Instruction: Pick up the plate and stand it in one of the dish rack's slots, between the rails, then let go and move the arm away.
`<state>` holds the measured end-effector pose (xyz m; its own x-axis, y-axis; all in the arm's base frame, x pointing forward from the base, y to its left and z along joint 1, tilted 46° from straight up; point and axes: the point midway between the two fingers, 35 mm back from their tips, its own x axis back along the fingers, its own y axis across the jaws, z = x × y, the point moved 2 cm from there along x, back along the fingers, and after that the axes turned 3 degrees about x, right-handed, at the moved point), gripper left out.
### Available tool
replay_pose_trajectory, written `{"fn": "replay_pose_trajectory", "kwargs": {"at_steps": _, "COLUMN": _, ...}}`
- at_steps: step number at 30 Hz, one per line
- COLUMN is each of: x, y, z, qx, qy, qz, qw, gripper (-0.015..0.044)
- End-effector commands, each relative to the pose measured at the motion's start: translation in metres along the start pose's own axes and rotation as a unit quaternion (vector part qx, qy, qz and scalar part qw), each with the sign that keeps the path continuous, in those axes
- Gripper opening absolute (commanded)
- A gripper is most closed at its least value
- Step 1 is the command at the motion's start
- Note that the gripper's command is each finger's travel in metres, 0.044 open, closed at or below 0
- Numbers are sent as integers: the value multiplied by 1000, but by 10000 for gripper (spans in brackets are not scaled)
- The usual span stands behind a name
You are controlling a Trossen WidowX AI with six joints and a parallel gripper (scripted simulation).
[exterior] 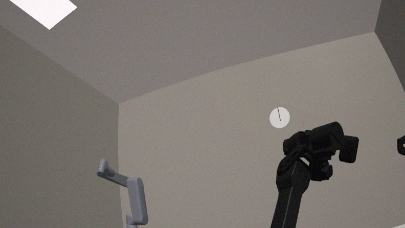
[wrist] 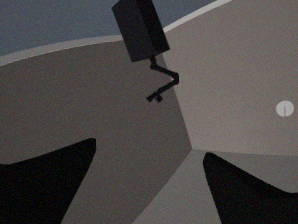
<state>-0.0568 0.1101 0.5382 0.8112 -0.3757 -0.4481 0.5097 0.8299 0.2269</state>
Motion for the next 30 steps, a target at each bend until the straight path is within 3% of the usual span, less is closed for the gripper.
{"fn": "replay_pose_trajectory", "kwargs": {"at_steps": 1, "x": 0, "y": -1, "z": 0, "qx": 1, "qy": 1, "qz": 2, "qw": 1000, "gripper": 400}}
{"fn": "replay_pose_trajectory", "kwargs": {"at_steps": 19, "x": -5, "y": -100, "z": 28, "qx": 155, "qy": 117, "qz": 153, "qw": 969, "gripper": 400}}
{"fn": "replay_pose_trajectory", "kwargs": {"at_steps": 30, "x": 11, "y": -173, "z": 47, "qx": 260, "qy": 195, "qz": 244, "qw": 914, "gripper": 400}}
